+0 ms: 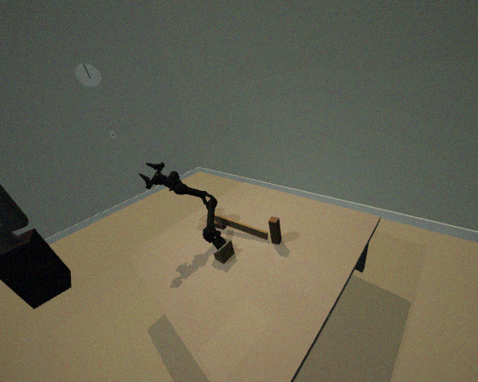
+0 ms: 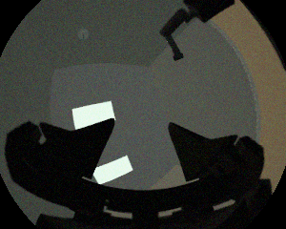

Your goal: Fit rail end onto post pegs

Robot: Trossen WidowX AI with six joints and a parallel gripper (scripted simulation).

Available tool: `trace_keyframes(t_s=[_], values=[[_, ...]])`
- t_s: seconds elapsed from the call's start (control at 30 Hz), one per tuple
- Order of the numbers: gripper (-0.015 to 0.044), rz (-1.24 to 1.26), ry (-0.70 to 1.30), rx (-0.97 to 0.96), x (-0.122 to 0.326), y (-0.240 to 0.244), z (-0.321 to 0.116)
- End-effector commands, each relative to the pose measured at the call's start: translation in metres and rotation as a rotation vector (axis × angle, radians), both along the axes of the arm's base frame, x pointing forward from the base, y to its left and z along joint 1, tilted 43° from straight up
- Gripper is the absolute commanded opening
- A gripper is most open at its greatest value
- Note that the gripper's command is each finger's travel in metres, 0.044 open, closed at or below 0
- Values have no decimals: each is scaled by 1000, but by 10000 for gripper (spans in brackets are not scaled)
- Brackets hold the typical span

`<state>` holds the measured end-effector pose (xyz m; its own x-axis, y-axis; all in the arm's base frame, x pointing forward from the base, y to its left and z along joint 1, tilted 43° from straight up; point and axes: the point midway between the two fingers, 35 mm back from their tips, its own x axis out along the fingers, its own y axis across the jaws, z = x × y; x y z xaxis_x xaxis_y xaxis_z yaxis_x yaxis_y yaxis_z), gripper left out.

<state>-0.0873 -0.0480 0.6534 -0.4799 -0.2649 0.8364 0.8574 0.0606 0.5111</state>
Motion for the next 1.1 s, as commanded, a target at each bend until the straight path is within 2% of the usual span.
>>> trace_keyframes(t_s=[0.0, 0.03, 0.27, 0.5, 0.77, 1.07], values=[[426, -1, -3, 8, -2, -2, -1], [440, -3, -13, 32, -7, -7, -3], [440, -5, -81, 390, -59, -91, -47], [440, 35, -9, 787, -72, -186, -109], [440, 139, 239, 1189, -35, -281, -190], [440, 302, 659, 1502, 50, -345, -283]])
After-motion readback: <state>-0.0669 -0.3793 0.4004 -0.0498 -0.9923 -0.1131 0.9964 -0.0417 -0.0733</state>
